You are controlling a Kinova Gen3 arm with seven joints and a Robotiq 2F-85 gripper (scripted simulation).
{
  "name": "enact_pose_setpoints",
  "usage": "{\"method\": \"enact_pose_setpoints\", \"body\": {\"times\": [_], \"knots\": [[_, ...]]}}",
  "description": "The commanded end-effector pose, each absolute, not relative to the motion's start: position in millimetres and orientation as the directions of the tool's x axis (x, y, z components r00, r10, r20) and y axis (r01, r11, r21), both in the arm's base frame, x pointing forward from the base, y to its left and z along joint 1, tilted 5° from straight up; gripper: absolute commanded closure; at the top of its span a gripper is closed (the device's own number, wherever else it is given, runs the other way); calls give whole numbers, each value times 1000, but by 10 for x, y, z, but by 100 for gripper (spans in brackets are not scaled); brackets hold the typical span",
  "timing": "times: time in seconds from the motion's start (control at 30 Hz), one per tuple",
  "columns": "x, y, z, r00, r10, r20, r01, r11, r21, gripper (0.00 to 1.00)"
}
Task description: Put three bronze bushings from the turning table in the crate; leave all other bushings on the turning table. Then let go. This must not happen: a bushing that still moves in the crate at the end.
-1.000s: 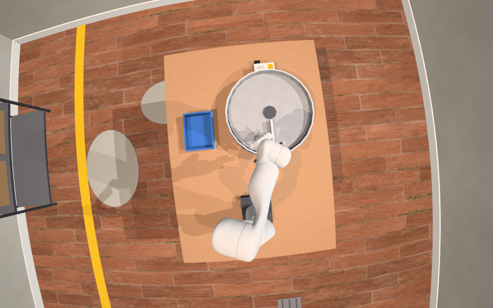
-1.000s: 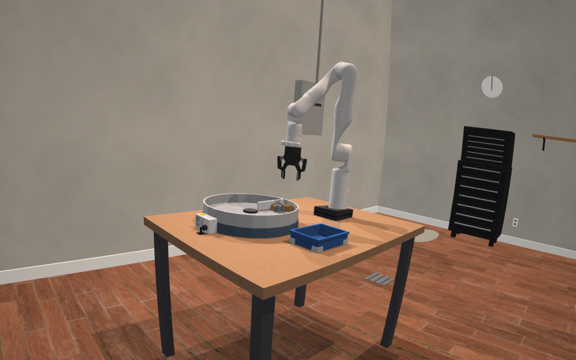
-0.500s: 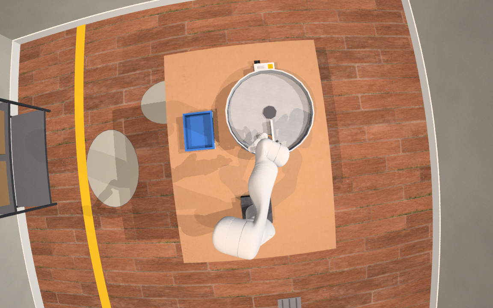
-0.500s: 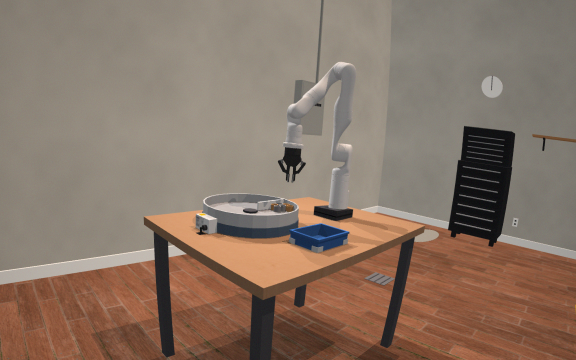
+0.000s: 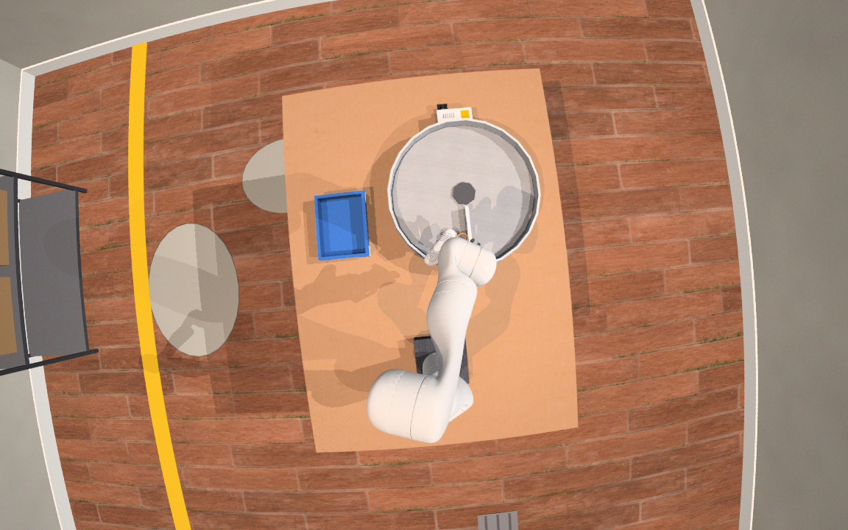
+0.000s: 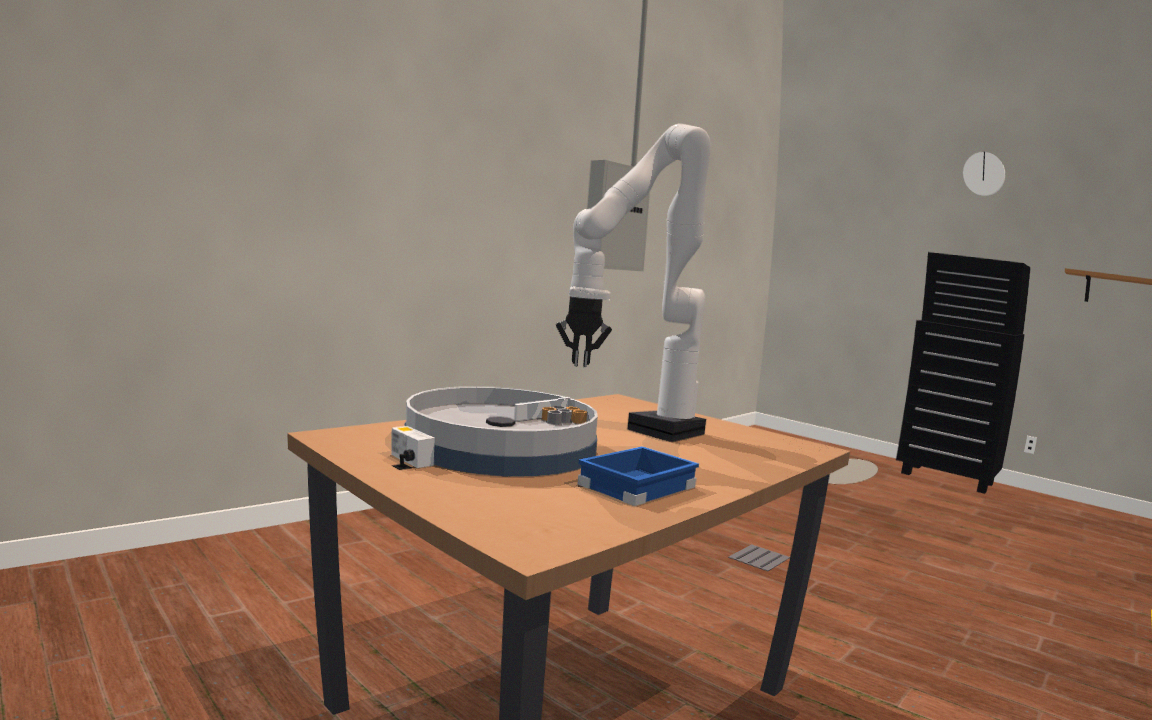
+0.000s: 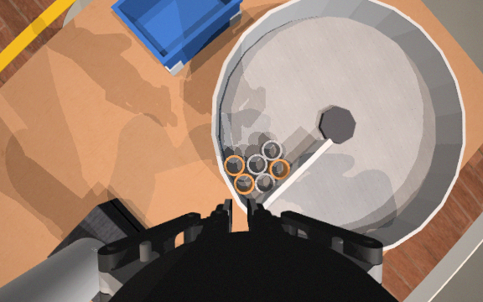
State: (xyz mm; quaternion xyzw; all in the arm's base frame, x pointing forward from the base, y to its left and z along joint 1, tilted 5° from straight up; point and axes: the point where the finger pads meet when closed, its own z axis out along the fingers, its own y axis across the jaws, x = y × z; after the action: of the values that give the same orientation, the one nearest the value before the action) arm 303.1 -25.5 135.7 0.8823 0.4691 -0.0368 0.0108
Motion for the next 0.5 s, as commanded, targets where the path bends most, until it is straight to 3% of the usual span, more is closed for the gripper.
{"method": "enact_pose_setpoints", "body": {"times": [0.0,0.47], "knots": [[3041,-233,1320,478,876,-71,877,-480,-26,84],[3053,-208,1290,394,917,-68,917,-397,-32,84]]}}
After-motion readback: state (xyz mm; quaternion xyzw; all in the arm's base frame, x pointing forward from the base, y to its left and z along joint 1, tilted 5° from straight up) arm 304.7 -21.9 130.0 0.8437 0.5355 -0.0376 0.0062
